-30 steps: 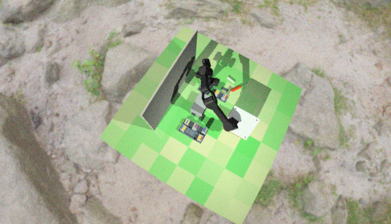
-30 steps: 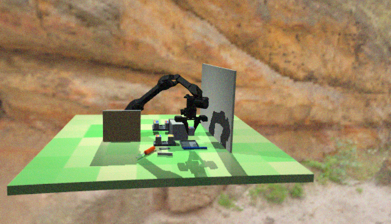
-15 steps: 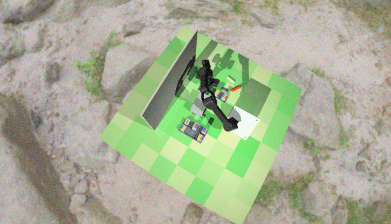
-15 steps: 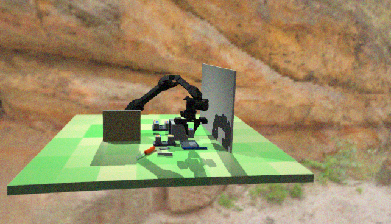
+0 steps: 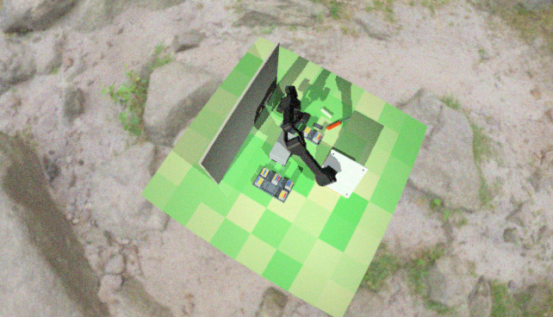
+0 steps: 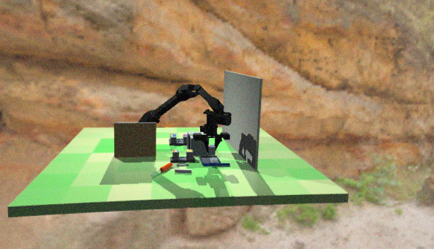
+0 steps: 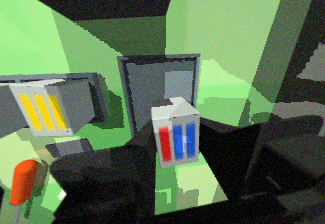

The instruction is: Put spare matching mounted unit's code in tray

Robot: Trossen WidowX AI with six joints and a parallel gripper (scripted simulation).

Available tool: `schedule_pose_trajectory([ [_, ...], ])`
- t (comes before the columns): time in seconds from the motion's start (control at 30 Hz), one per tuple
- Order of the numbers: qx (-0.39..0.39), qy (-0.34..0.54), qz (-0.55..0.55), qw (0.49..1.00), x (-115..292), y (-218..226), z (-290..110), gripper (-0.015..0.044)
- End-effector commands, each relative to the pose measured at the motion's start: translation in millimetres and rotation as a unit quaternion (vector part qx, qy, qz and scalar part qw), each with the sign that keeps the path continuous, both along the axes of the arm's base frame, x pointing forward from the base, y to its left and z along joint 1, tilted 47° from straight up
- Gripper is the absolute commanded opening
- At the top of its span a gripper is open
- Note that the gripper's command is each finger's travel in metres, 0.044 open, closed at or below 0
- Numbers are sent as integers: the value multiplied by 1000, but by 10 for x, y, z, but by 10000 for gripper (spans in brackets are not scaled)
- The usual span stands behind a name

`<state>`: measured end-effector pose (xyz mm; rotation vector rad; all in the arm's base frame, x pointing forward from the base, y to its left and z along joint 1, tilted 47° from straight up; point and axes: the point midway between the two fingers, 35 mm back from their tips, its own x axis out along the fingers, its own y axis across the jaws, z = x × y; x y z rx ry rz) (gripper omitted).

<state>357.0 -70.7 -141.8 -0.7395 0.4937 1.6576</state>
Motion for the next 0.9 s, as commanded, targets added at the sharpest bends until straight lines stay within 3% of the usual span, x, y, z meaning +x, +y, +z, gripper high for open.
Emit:
schedule_pose_trajectory([
  [0.0, 3, 2, -2, 1000, -15, 34, -25, 0],
  [0.87, 4, 2, -2, 1000, -72, 190, -151, 0],
])
